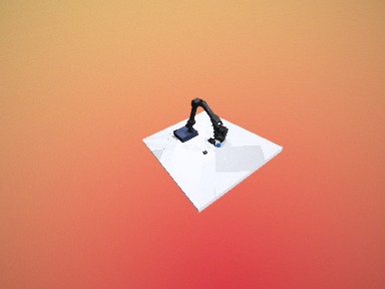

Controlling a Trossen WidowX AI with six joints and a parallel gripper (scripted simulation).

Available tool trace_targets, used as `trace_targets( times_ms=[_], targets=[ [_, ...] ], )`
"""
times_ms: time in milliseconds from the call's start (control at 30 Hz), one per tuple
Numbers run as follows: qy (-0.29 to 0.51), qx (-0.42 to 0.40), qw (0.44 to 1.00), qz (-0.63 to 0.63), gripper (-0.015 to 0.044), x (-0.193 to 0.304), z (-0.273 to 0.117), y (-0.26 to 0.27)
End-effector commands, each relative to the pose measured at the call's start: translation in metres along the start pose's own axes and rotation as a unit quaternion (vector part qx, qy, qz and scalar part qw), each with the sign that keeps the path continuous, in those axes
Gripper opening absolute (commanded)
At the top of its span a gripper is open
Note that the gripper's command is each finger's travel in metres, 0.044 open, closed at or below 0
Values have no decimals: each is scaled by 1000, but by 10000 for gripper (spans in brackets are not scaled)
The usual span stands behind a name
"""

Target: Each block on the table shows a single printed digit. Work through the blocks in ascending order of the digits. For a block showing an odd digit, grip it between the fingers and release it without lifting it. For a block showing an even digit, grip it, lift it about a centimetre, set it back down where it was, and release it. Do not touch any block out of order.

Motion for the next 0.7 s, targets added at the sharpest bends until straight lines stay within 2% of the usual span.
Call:
trace_targets(
  times_ms=[0,67,667],
  targets=[
    [3,2,1000,1,164,1,3,-1],
    [3,2,1000,1,120,1,3,-1],
    [3,2,1000,1,120,1,3,-1]
  ],
)
Point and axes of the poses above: the point midway between the two fingers, 35 mm back from their tips, its own z axis out along the fingers, its own y axis across the jaws, x = y × z, the point moved 6 cm from there along -z, back along the fingers, and after that the axes turned 15 degrees about z, right-handed, at the moved point
